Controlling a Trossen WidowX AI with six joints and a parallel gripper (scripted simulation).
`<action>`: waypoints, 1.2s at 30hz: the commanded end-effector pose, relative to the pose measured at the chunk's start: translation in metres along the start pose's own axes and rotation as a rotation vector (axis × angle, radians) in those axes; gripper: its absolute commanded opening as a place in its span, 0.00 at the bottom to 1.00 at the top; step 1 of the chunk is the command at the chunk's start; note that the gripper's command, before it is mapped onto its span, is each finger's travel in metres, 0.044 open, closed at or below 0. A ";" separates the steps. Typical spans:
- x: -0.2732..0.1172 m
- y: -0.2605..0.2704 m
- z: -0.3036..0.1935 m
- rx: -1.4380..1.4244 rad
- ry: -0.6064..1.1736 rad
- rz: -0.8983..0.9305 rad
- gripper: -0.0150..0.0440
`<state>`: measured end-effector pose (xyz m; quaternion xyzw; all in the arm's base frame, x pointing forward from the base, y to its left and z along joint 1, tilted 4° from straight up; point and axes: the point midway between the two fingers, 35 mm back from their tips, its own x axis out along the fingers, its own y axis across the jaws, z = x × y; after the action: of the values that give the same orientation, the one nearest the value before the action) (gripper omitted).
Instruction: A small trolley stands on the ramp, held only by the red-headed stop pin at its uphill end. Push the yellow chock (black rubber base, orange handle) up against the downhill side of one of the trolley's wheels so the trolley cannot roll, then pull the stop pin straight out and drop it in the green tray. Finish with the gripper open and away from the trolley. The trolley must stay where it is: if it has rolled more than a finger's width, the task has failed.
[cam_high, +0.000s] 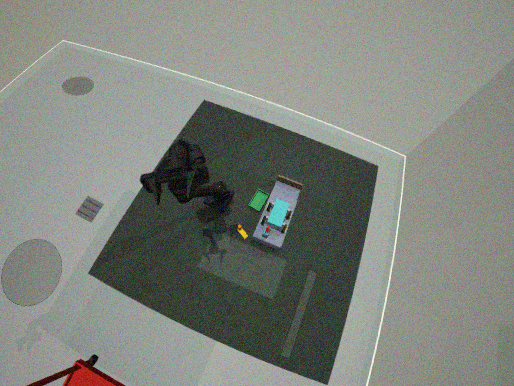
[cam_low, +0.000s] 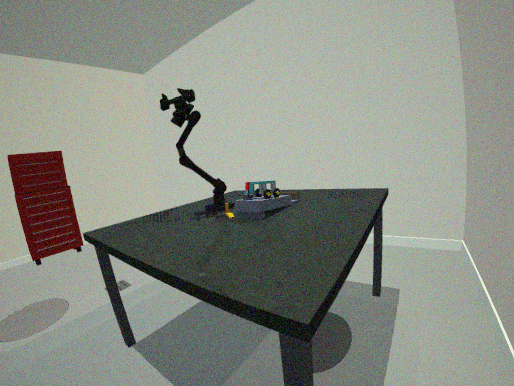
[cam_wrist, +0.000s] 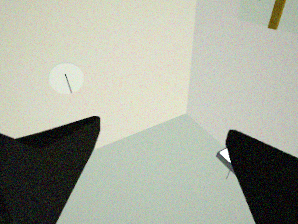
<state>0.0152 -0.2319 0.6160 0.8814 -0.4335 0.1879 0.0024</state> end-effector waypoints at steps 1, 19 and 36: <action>-0.001 -0.001 -0.002 -0.017 0.006 0.002 0.89; -0.068 -0.184 -0.059 -1.783 0.531 0.221 0.58; -0.056 -0.317 0.091 -3.033 0.965 0.096 0.58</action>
<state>0.2167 -0.0086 0.6028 0.0201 -0.2854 -0.1357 0.9485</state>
